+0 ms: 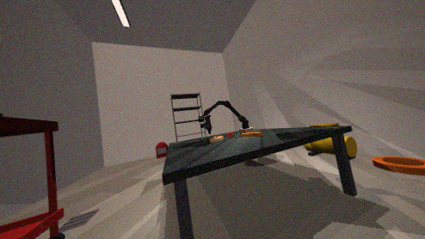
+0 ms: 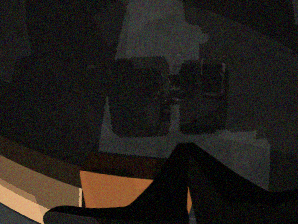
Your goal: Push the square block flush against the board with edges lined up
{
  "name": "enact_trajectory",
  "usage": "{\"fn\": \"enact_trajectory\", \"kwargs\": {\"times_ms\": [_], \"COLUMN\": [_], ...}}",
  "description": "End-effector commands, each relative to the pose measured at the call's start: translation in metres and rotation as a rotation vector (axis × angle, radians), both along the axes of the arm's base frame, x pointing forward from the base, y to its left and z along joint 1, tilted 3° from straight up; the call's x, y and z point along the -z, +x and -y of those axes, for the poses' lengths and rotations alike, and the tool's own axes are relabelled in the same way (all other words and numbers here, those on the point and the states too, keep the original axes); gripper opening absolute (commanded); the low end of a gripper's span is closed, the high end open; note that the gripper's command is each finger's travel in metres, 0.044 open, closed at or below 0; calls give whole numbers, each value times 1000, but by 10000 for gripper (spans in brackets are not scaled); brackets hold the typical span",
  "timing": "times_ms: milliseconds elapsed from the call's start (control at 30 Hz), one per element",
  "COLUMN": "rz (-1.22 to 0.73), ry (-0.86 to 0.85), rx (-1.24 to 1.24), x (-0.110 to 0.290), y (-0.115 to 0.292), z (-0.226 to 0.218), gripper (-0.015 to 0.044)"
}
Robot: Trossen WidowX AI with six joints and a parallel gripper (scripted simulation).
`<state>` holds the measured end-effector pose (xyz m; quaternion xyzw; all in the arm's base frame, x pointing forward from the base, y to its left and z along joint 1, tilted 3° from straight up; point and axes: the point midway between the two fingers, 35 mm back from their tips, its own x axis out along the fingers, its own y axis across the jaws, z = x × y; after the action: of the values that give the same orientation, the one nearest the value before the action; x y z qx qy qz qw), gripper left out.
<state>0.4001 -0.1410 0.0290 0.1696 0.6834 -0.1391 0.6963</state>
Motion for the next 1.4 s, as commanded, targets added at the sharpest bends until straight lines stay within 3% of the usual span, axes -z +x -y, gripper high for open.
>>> {"fn": "enact_trajectory", "kwargs": {"times_ms": [0,233,400,1367], "rz": [-4,-6,-6,-7], "ry": [7,8,8,9], "rx": [87,130,129,129], "x": [-1,3,54,53], "y": [-16,-23,-21,-38], "z": [-2,-3,-5,-17], "gripper": [0,0,0,0]}}
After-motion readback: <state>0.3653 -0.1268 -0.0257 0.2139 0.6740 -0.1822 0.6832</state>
